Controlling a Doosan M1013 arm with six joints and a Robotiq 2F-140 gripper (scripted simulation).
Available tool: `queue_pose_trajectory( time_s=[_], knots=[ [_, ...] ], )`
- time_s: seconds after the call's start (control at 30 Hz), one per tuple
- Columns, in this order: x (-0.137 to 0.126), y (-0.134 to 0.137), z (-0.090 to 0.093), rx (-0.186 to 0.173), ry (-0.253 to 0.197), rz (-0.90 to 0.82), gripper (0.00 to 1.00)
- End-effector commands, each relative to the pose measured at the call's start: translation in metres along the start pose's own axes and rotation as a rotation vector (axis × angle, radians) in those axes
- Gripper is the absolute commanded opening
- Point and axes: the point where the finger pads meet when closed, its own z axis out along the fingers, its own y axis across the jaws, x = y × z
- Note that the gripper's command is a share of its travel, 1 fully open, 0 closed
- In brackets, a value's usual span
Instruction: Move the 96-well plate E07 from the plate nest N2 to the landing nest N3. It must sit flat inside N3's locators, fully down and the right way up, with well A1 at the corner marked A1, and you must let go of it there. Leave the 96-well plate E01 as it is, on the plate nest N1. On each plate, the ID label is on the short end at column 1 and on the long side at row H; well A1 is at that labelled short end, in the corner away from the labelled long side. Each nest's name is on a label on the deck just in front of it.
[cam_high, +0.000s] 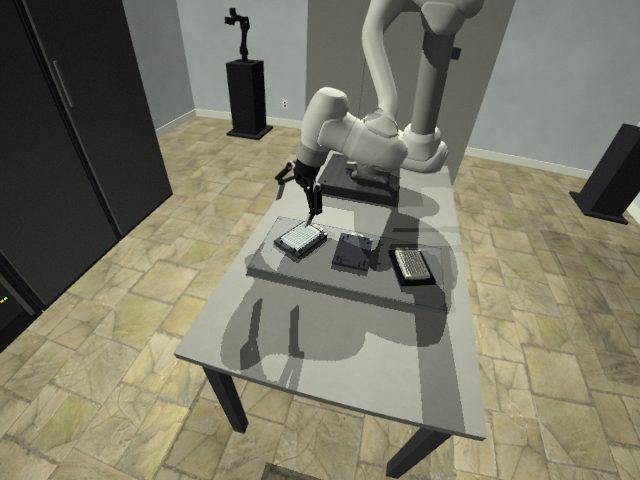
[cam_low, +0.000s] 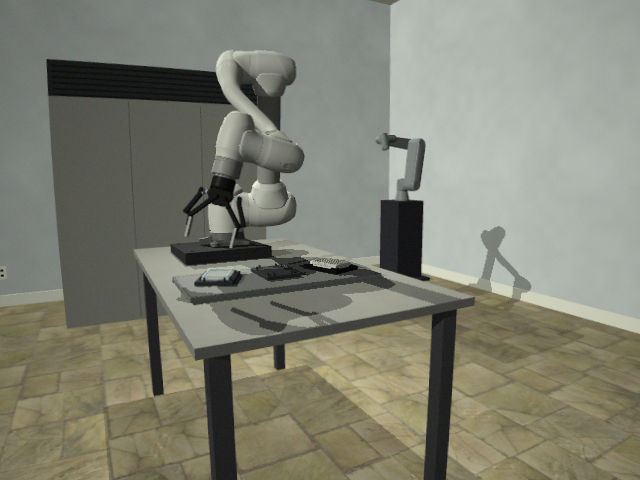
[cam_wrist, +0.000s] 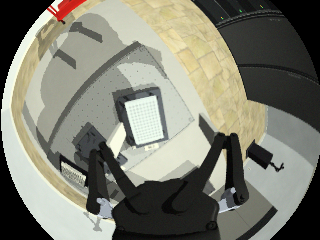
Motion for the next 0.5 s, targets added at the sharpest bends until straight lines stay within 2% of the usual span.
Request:
queue_pose_trajectory(
  time_s=[0.0,0.03,0.1,0.17,0.33,0.37,0.47],
  knots=[
    [-0.015,-0.016,0.022,0.145,-0.060,-0.018,1.00],
    [-0.015,-0.016,0.022,0.145,-0.060,-0.018,1.00],
    [-0.022,-0.025,0.032,0.211,-0.082,-0.021,1.00],
    [-0.025,-0.029,0.037,0.246,-0.092,-0.021,1.00],
    [-0.026,-0.030,0.038,0.257,-0.094,-0.021,1.00],
    [-0.026,-0.030,0.038,0.257,-0.094,-0.021,0.00],
    [-0.026,-0.030,0.038,0.257,-0.094,-0.021,0.00]
  ],
)
